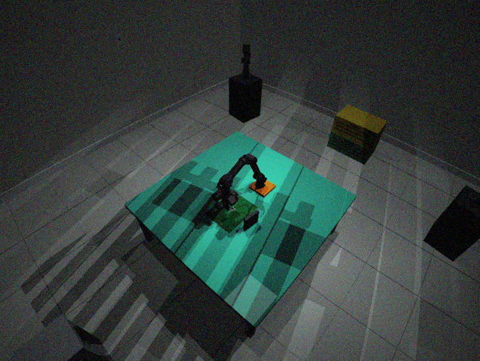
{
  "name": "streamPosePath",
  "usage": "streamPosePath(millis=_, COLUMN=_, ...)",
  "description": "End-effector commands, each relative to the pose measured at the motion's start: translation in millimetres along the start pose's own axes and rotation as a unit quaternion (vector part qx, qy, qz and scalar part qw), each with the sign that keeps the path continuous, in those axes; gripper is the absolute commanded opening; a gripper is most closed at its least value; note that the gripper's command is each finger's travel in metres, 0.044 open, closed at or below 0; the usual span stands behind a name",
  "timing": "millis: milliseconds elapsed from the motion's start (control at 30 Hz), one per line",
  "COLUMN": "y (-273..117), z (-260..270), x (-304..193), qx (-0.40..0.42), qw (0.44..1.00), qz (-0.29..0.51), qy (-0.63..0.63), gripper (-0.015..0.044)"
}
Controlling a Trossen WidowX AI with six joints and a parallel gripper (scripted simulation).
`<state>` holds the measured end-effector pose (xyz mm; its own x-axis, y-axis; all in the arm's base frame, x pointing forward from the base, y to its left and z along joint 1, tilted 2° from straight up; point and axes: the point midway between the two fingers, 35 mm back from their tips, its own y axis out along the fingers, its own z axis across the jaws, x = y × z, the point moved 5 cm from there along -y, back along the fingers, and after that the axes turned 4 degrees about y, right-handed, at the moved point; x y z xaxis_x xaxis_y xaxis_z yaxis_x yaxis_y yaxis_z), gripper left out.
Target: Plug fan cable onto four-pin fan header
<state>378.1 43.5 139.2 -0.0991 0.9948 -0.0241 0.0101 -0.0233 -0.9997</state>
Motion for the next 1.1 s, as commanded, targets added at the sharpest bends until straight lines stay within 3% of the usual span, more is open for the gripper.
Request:
streamPosePath(millis=0, y=-1, z=4, x=1, qx=-0.002, qw=0.998, qz=0.002, qy=0.065, gripper=0.0000)
streamPosePath(millis=533, y=-1, z=19, x=6, qx=-0.002, qw=0.941, qz=0.002, qy=0.337, gripper=0.0000)
streamPosePath(millis=1067, y=1, z=35, x=11, qx=-0.002, qw=0.813, qz=0.001, qy=0.583, gripper=0.0000)
